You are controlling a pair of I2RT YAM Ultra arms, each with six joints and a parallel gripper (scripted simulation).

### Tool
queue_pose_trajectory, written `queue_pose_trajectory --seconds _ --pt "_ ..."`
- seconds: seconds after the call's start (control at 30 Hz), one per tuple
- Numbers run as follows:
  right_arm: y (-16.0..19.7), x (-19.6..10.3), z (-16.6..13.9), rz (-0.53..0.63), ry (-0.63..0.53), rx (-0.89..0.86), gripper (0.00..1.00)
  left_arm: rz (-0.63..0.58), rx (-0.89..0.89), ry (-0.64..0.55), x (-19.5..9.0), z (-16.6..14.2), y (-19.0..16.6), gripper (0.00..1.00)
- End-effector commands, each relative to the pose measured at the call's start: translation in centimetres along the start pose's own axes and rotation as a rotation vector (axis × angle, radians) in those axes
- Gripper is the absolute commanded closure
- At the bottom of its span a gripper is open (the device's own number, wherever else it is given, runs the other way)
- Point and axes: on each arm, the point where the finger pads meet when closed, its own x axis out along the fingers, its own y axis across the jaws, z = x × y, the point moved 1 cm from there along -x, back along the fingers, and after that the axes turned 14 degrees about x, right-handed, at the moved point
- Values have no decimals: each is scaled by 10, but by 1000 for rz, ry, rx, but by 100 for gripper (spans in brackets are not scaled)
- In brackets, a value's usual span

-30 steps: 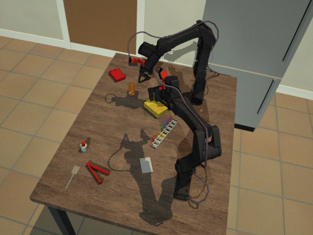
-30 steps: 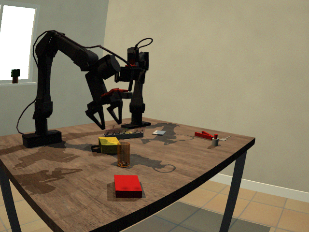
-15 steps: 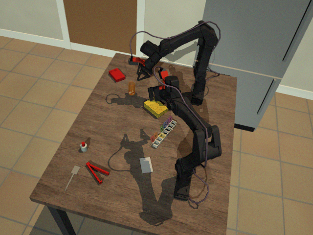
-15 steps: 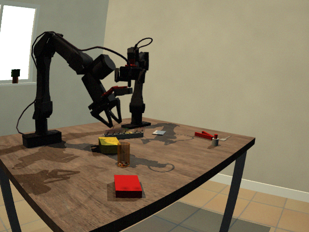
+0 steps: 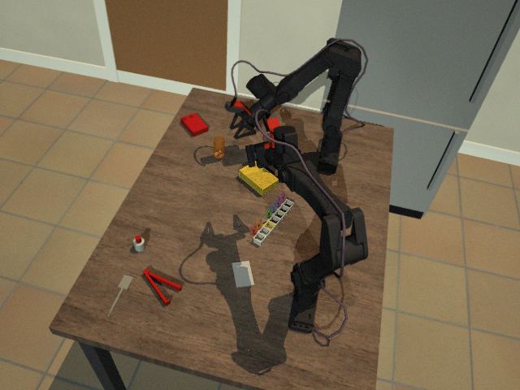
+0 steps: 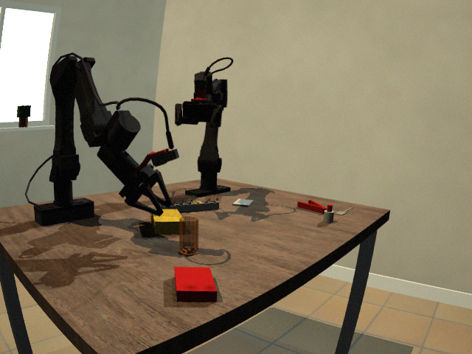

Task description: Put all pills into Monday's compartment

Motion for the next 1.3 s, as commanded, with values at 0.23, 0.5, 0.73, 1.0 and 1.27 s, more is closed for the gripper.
queue_pose_trajectory --seconds 0.23,0.5,0.73,1.0,1.27 --pt "2 5 16 237 -275 -196 35 -7 9 -30 -5 6 -2 0" --pt "-15 12 1 373 -396 -292 35 -7 9 -30 -5 6 -2 0" --pt "-27 20 -9 425 -430 -304 35 -7 9 -30 -5 6 -2 0" --pt "-39 30 -23 458 -440 -292 35 -7 9 -30 -5 6 -2 0" --pt "-41 34 -27 450 -422 -276 35 -7 9 -30 -5 6 -2 0"
